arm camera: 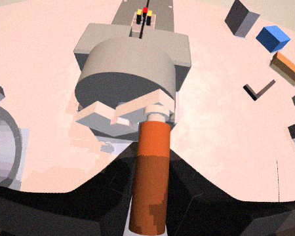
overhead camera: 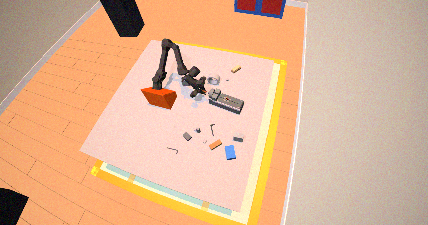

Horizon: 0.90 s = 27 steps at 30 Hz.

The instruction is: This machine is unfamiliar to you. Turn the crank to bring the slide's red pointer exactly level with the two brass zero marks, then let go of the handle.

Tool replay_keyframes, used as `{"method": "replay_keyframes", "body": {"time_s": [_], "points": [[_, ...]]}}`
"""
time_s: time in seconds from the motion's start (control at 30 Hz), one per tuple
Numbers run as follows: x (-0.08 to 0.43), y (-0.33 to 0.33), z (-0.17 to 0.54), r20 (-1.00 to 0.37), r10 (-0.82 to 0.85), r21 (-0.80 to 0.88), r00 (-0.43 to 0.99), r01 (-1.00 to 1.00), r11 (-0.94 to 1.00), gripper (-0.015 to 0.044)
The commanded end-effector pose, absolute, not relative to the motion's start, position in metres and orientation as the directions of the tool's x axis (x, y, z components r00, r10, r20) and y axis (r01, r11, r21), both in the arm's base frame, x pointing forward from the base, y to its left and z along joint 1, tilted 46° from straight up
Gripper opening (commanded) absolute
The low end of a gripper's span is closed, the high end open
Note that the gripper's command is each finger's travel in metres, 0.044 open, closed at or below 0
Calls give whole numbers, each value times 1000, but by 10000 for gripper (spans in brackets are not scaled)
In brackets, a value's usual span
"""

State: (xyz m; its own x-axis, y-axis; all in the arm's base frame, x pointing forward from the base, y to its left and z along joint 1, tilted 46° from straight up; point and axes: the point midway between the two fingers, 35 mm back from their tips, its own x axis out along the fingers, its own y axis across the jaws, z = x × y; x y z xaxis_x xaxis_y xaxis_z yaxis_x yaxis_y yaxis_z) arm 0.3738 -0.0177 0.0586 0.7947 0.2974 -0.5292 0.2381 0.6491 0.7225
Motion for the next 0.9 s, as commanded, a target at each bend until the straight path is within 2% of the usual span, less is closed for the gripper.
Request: {"method": "replay_keyframes", "body": {"time_s": [0.0, 0.87], "points": [[373, -17, 49, -546, 291, 715, 786, 257, 650, 0], [376, -4, 32, -546, 291, 716, 786, 257, 649, 0]]}}
